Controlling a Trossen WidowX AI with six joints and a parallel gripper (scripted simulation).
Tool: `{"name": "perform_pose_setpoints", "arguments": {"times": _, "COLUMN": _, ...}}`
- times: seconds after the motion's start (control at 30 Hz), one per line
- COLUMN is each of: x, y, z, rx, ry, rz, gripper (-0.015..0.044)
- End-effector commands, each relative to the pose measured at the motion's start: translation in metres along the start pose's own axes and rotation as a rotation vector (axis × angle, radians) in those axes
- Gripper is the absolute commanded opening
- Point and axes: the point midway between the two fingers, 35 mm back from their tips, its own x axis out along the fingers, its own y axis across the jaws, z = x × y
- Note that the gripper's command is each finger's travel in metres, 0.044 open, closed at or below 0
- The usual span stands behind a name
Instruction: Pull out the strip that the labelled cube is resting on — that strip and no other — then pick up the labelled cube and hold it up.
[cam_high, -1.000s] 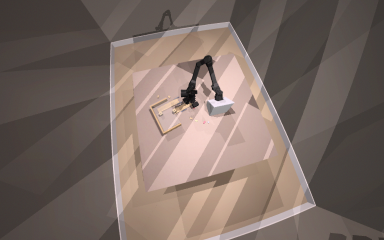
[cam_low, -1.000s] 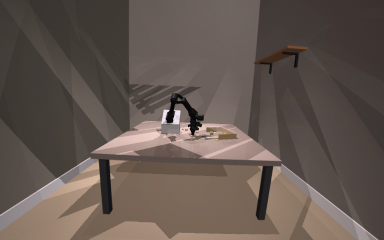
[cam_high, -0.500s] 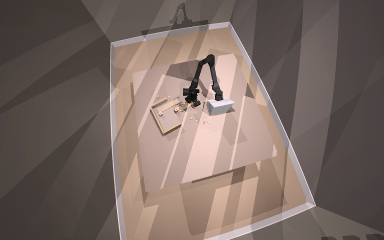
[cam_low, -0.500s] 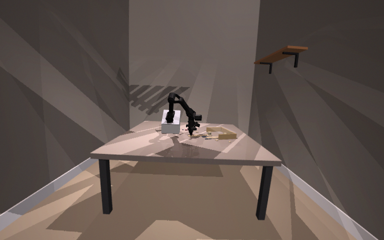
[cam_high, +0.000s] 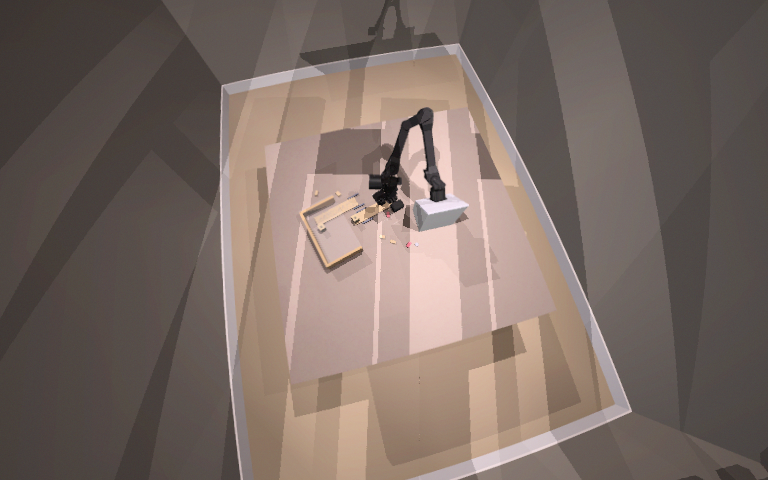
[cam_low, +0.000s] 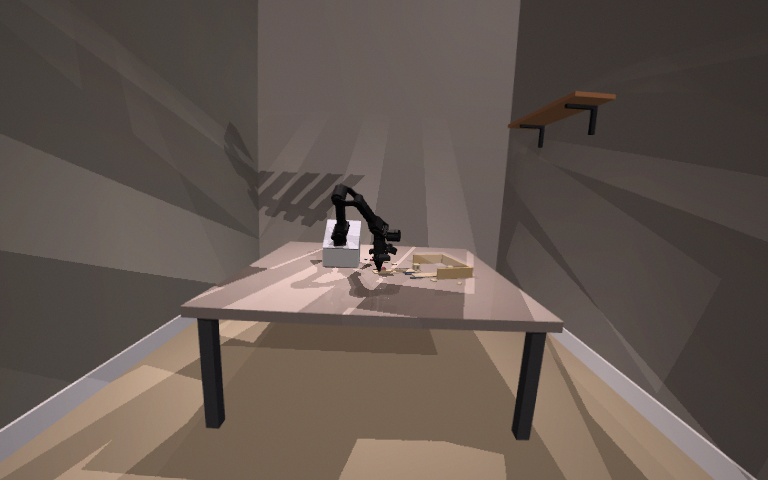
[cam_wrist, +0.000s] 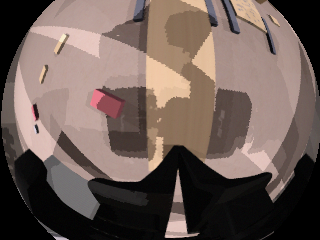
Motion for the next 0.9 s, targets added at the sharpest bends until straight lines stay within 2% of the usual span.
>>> {"name": "perform_pose_setpoints", "arguments": {"times": 0.0, "x": 0.004, "y": 0.002, "z": -0.008, "rx": -0.006, "ry": 0.027, "rz": 0.007, "gripper": 0.0}}
{"name": "perform_pose_setpoints", "arguments": {"times": 0.73, "x": 0.004, "y": 0.002, "z": -0.008, "rx": -0.006, "ry": 0.027, "rz": 0.007, "gripper": 0.0}}
{"name": "perform_pose_setpoints", "arguments": {"times": 0.87, "x": -0.025, "y": 0.001, "z": 0.002, "rx": -0.003, "ry": 0.015, "rz": 0.01, "gripper": 0.0}}
